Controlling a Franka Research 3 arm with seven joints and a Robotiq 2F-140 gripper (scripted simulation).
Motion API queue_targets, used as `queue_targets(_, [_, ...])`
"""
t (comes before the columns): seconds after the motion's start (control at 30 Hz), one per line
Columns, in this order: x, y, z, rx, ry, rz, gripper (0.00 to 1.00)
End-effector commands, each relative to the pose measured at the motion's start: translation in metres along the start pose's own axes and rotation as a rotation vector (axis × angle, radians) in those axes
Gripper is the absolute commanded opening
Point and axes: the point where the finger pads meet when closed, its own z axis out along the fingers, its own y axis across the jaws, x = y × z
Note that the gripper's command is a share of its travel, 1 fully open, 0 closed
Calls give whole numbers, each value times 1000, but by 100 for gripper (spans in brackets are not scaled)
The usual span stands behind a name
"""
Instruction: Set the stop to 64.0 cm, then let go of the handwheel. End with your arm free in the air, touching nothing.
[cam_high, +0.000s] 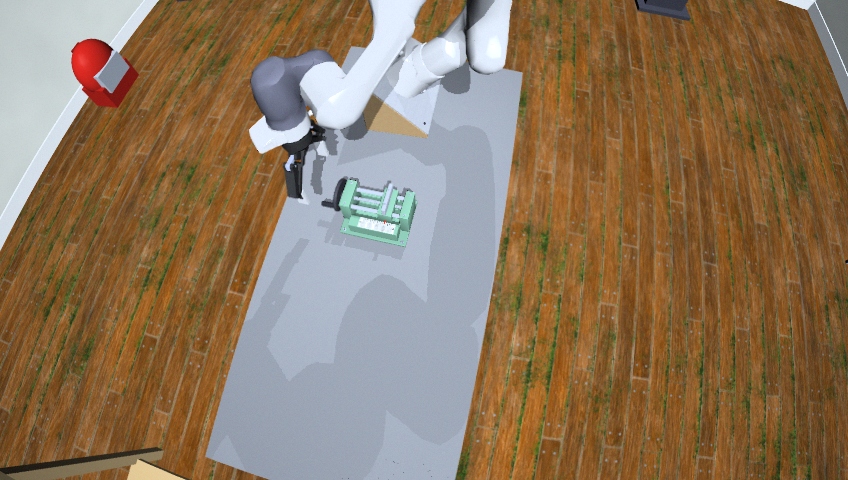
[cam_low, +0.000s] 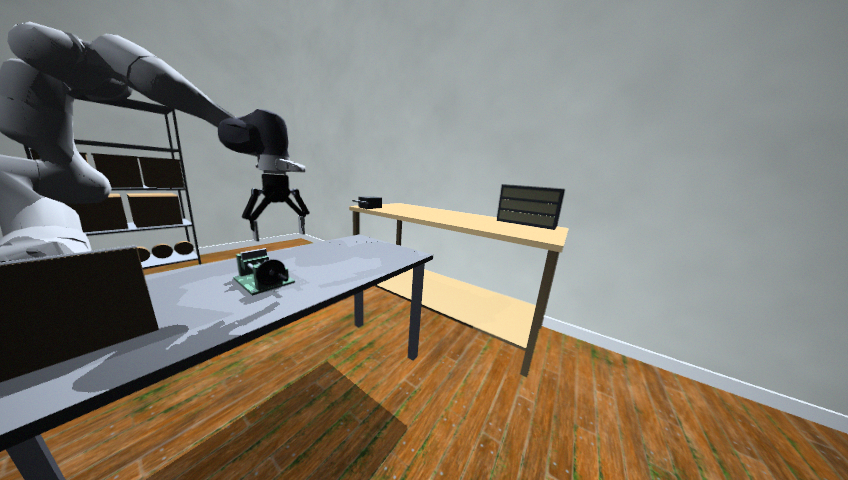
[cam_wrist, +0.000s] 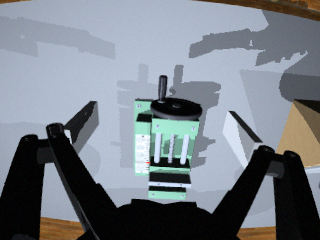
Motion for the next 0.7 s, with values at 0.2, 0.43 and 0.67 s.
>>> queue_targets(0.2, [-3, 1, -1, -2, -7, -3, 100])
queue_targets(0.43, [-3, 1, -1, -2, -7, -3, 100])
queue_targets(0.67, [-47, -17, -1, -2, -7, -3, 33])
